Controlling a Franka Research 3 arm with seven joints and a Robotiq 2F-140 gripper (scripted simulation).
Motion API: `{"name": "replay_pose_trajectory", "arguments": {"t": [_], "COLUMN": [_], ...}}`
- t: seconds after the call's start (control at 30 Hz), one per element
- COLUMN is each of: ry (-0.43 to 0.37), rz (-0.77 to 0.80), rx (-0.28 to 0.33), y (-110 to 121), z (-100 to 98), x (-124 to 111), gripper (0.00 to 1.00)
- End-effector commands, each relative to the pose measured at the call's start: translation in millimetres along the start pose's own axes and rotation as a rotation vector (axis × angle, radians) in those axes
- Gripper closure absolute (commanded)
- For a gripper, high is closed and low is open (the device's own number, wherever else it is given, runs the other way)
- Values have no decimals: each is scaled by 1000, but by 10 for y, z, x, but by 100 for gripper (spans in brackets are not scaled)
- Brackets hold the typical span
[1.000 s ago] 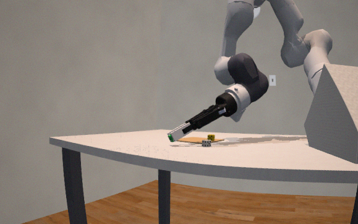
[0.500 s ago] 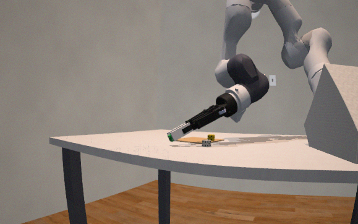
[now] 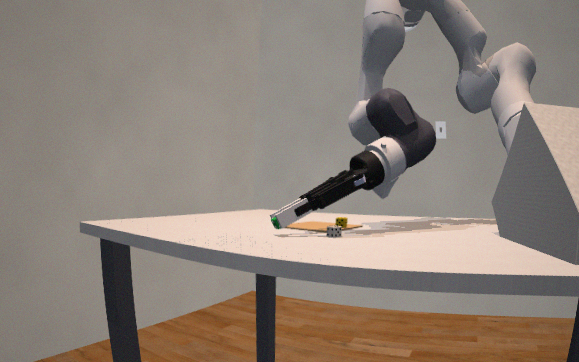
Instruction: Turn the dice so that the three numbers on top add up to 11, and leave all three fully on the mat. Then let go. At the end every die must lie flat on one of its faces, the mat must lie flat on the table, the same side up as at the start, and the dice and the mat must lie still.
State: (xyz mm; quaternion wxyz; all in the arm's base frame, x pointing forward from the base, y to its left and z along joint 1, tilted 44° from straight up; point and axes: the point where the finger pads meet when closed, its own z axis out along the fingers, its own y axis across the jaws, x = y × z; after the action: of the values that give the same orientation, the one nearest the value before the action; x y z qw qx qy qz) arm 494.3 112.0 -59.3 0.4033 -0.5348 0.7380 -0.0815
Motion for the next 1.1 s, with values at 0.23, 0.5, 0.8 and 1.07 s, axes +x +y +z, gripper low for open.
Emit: {"name": "replay_pose_trajectory", "arguments": {"t": [0.23,0.5,0.8,1.07], "ry": [17,17,17,17], "rz": [-41,-41,-41,-41], "rx": [63,63,63,63], "y": [-4,-8,-10,-10], "z": [16,42,54,55], "x": [34,84,108,110], "gripper": [91,91,91,91]}}
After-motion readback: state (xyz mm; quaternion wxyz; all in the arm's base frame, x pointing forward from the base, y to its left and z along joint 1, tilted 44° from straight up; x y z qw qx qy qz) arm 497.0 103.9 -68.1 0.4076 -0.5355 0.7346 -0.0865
